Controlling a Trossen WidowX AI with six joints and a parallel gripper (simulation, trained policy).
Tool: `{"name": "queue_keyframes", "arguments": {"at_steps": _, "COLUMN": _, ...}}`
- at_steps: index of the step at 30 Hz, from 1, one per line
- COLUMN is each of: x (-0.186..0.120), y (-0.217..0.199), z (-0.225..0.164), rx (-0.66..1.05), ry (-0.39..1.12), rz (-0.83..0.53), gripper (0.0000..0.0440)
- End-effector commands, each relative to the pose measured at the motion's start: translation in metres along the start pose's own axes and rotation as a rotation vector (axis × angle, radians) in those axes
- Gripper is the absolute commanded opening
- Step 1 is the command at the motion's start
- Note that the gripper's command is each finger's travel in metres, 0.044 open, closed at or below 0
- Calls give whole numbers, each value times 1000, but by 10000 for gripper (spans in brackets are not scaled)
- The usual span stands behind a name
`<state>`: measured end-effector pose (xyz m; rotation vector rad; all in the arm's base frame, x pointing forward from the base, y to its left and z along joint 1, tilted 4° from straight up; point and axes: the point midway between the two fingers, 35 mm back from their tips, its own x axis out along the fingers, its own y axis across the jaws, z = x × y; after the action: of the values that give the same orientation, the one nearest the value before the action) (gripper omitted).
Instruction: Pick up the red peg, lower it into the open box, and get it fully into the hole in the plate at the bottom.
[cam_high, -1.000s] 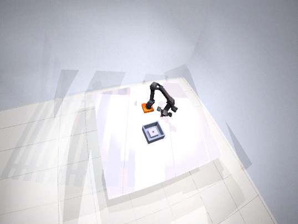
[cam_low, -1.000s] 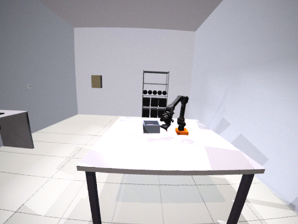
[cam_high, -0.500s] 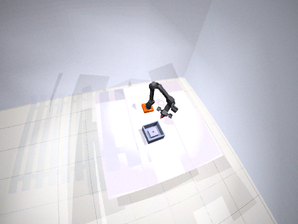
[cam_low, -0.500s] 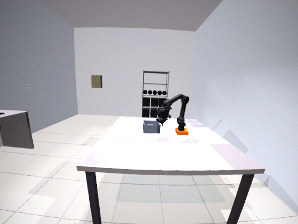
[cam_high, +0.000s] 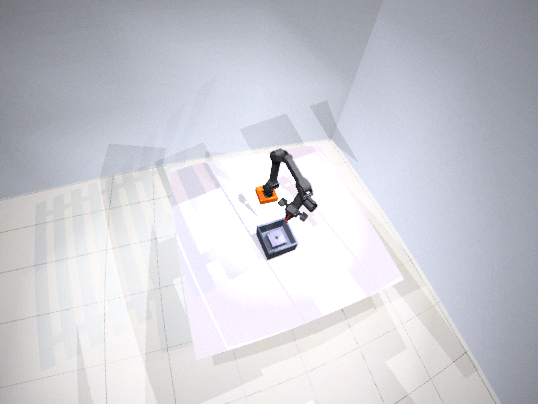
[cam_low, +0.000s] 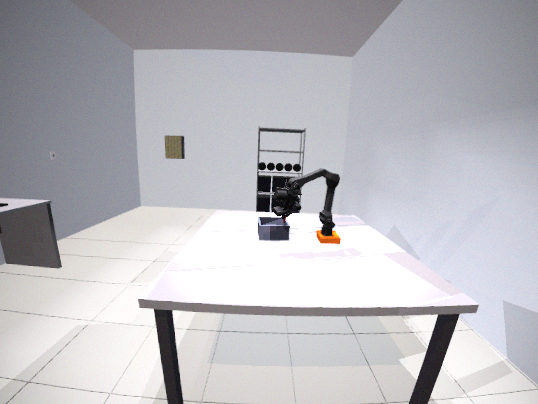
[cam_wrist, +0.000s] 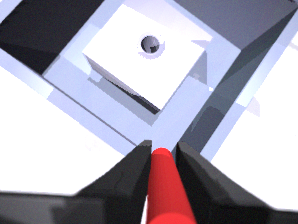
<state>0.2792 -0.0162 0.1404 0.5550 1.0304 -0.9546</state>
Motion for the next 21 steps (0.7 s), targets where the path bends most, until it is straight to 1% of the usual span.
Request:
{"name": "queue_keyframes", "arguments": {"at_steps": 1, "x": 8, "y": 3, "z": 14, "rx": 9, "ry": -11, "rz": -6, "gripper": 0}}
{"name": "queue_keyframes", "arguments": {"at_steps": 10, "x": 36, "y": 5, "z": 46, "rx": 11, "ry": -5, "rz": -10, "gripper": 0}}
{"name": "queue_keyframes", "arguments": {"at_steps": 21, "x": 71, "y": 10, "z": 71, "rx": -54, "ry": 32, "rz": 13, "gripper": 0}}
